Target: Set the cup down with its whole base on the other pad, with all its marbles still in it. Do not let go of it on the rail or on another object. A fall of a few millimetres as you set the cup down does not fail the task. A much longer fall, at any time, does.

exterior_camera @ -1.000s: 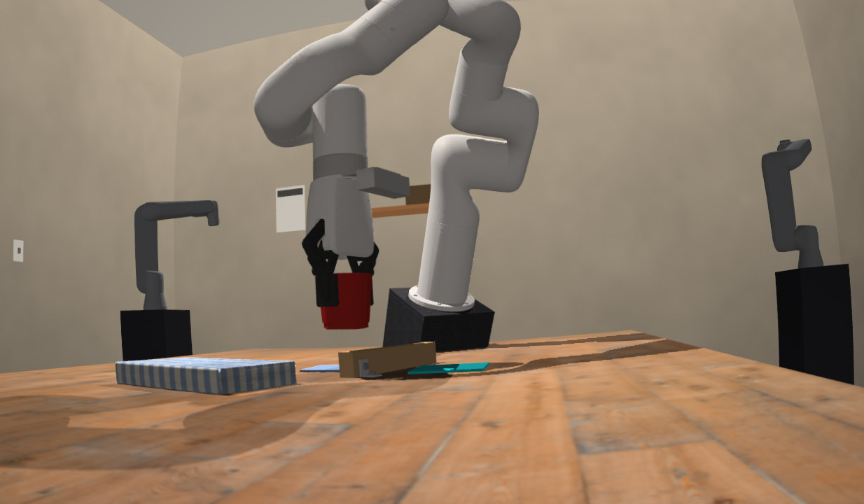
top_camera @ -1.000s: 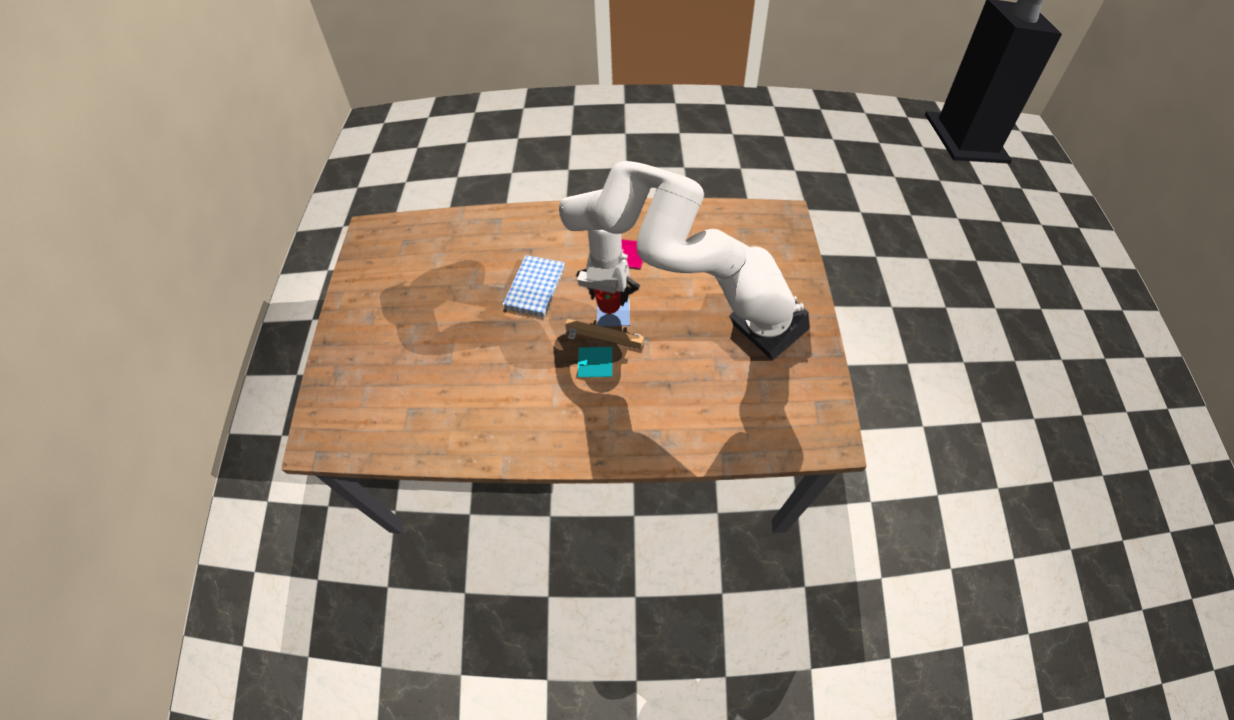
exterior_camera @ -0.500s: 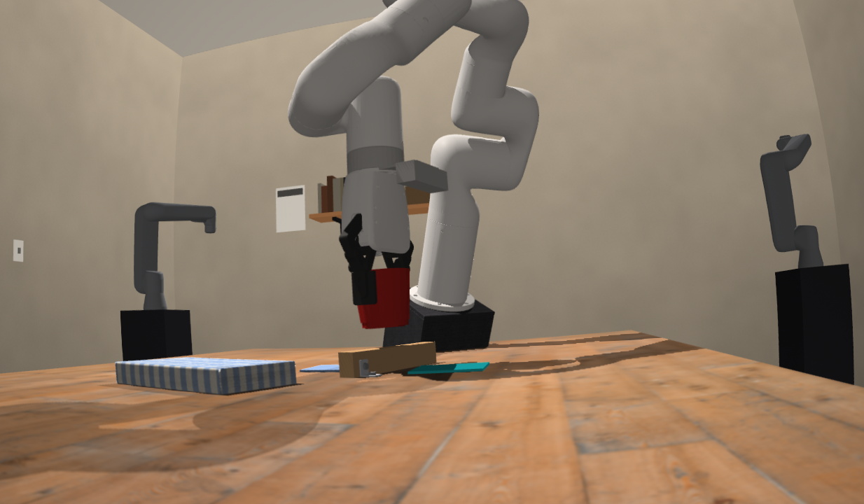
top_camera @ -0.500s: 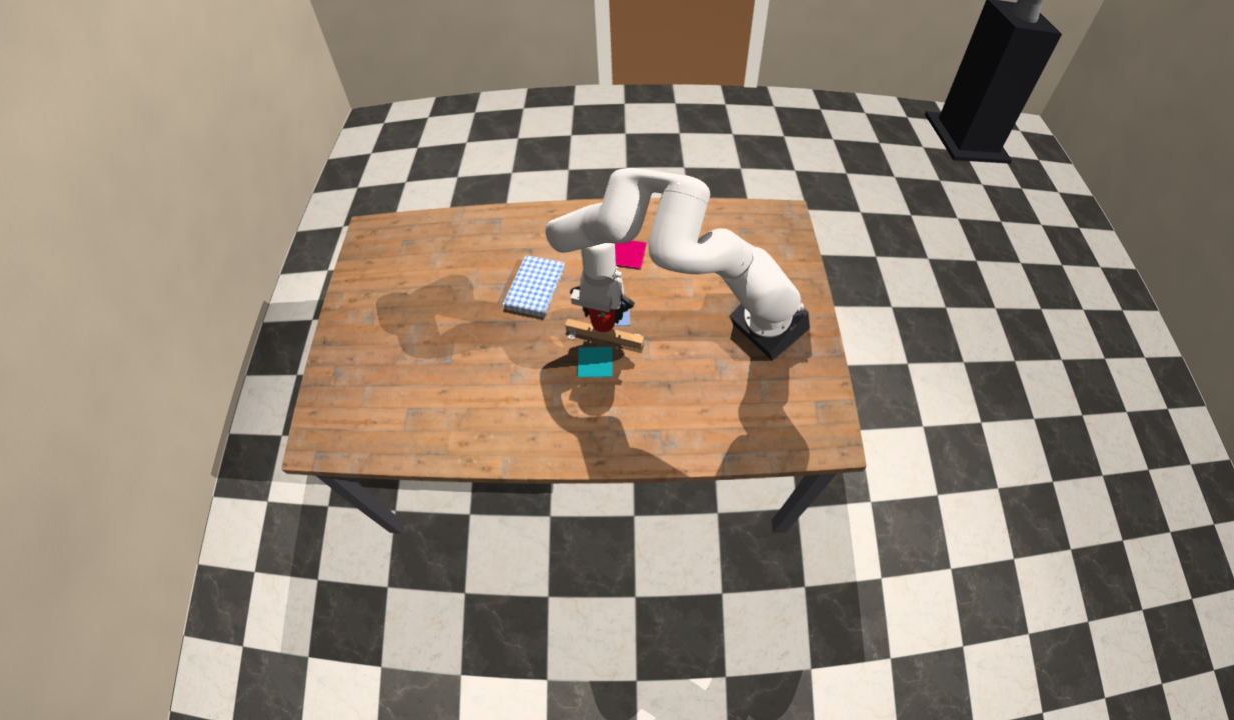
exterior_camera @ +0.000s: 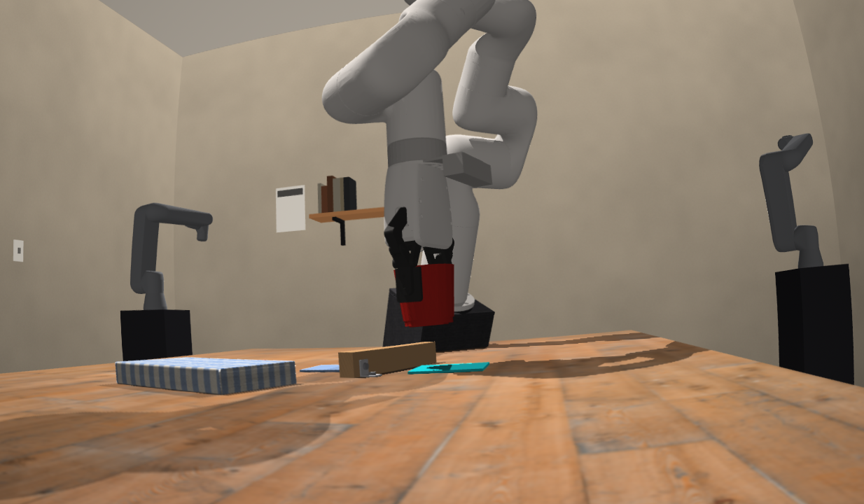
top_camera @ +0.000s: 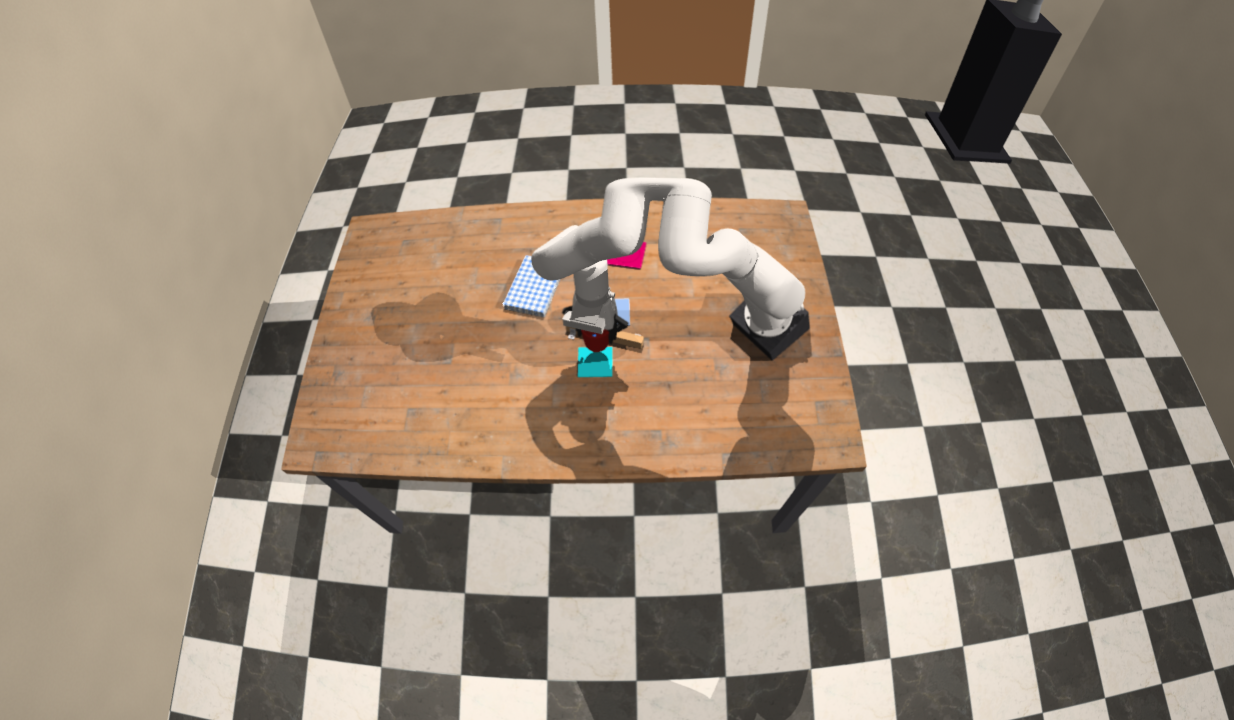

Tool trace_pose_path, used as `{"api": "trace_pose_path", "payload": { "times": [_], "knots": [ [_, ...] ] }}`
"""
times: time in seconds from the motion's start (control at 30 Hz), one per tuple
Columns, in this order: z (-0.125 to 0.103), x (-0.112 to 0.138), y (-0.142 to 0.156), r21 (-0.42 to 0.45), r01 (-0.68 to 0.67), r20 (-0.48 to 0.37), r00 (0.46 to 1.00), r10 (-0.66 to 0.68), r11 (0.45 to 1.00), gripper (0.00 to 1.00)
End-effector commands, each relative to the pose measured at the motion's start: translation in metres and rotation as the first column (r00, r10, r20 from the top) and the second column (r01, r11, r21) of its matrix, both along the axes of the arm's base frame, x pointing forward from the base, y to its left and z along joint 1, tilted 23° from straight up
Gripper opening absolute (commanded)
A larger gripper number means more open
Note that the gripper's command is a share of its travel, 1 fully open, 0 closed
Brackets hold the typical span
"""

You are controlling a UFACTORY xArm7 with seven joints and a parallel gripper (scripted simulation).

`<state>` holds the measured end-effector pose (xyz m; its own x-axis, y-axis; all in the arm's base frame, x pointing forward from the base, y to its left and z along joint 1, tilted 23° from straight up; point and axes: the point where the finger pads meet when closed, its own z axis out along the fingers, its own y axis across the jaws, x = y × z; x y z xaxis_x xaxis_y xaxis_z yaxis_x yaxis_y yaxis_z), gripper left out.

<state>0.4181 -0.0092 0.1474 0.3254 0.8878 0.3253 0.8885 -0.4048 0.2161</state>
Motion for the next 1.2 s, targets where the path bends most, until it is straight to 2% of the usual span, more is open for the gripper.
{"api": "trace_pose_path", "payload": {
  "times": [0.0,0.33,1.17],
  "knots": [
    [0.004,0.004,0.007,-0.004,0.006,-0.001,1.0,-0.006,1.0,0.85],
    [0.009,0.009,0.022,-0.004,0.006,-0.001,1.0,-0.006,1.0,0.85],
    [0.005,0.011,0.025,-0.004,0.006,-0.001,1.0,-0.006,1.0,0.85]
  ]
}}
